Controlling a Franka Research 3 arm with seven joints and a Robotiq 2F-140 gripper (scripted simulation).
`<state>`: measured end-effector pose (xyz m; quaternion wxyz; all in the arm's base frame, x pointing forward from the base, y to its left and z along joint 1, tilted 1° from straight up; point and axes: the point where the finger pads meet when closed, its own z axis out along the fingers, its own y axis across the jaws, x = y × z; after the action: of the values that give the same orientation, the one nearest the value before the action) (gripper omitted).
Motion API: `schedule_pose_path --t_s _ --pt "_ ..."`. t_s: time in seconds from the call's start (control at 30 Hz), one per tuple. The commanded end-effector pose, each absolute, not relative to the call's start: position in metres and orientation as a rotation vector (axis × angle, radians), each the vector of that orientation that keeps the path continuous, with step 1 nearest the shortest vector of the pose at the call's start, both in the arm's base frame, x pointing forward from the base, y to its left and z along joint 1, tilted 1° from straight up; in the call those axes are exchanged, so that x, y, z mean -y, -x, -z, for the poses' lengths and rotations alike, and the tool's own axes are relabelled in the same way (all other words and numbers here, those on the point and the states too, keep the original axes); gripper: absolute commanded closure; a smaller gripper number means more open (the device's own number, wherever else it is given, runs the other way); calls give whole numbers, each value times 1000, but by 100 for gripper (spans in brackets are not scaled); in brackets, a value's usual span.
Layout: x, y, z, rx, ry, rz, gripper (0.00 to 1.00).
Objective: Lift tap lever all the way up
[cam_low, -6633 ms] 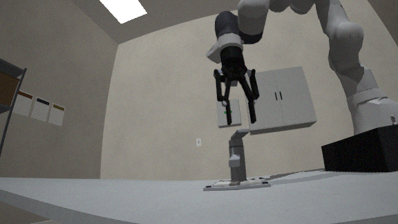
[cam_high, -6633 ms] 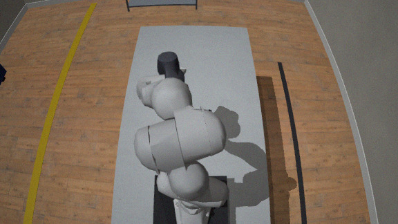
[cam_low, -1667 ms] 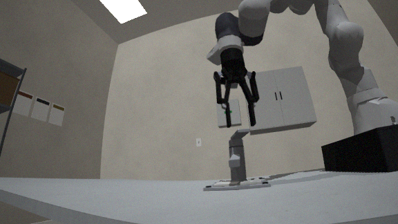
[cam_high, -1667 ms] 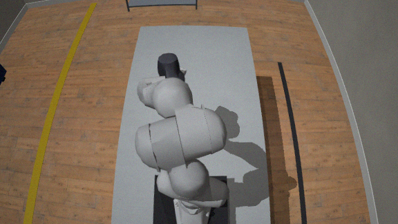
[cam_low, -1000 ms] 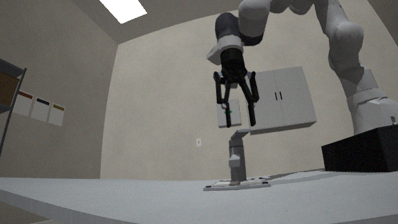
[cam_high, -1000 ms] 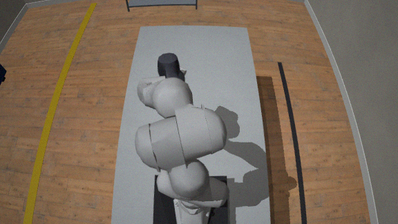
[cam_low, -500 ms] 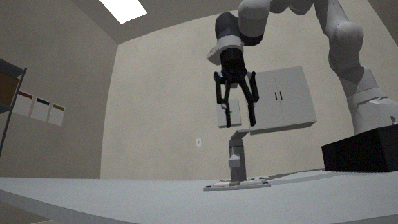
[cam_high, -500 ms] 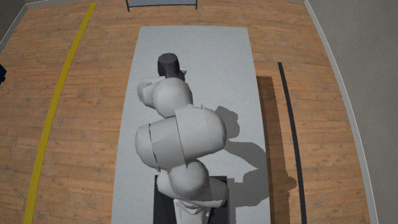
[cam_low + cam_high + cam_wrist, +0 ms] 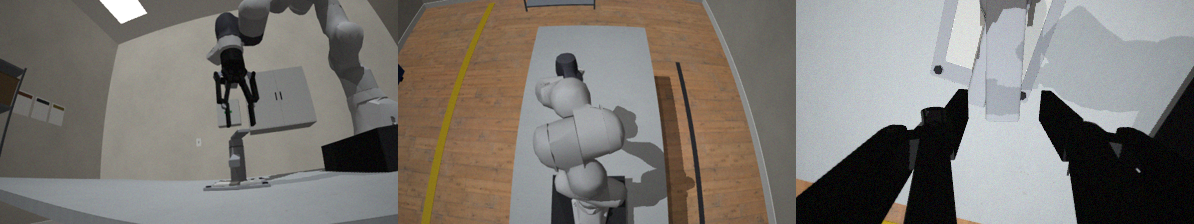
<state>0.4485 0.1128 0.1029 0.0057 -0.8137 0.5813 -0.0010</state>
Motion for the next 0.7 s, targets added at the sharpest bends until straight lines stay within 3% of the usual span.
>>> schedule_pose_path --t_s 0.0,0.67 --pt "-112 -449 -102 -1824 2544 5 52" --pt "-112 -449 -100 -1824 2544 5 52"
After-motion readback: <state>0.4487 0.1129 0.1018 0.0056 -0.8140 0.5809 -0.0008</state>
